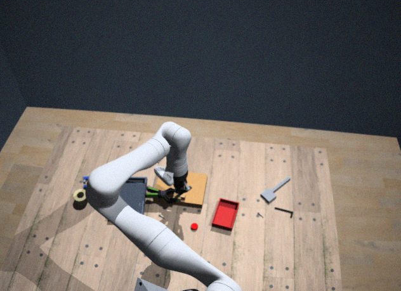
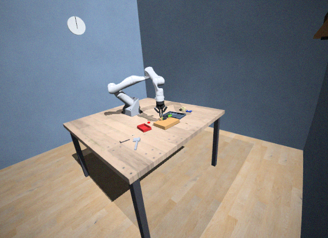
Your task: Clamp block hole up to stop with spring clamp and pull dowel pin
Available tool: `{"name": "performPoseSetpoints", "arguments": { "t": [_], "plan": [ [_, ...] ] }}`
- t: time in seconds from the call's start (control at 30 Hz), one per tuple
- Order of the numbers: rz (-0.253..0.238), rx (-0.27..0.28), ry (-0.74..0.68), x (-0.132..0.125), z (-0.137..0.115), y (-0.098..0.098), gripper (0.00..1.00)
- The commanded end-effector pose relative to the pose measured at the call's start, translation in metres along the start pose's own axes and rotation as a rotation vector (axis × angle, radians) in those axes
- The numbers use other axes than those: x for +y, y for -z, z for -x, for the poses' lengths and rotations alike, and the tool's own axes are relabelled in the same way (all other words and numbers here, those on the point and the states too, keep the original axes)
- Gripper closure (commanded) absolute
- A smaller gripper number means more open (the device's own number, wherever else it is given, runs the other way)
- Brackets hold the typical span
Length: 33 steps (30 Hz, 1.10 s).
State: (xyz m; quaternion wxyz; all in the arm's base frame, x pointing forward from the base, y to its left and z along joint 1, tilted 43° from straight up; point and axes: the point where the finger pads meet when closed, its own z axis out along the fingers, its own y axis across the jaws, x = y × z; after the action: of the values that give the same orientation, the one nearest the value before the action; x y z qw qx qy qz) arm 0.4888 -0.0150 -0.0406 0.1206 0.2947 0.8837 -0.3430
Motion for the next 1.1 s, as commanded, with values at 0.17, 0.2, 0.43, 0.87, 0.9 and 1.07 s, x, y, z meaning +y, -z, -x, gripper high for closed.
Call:
{"name": "performPoseSetpoints", "arguments": {
  "t": [0.17, 0.2, 0.43, 0.87, 0.9, 1.07],
  "plan": [
    [0.002, -0.002, 0.054, 0.0006, 0.0004, 0.0019, 0.90],
    [0.002, -0.002, 0.063, 0.0006, 0.0004, 0.0019, 0.90],
    [0.002, -0.002, 0.128, 0.0006, 0.0004, 0.0020, 0.90],
    [0.002, -0.002, 0.230, 0.0006, 0.0004, 0.0022, 0.90],
    [0.002, -0.002, 0.239, 0.0006, 0.0004, 0.0022, 0.90],
    [0.002, -0.002, 0.286, 0.0006, 0.0004, 0.0022, 0.90]
  ]
}}
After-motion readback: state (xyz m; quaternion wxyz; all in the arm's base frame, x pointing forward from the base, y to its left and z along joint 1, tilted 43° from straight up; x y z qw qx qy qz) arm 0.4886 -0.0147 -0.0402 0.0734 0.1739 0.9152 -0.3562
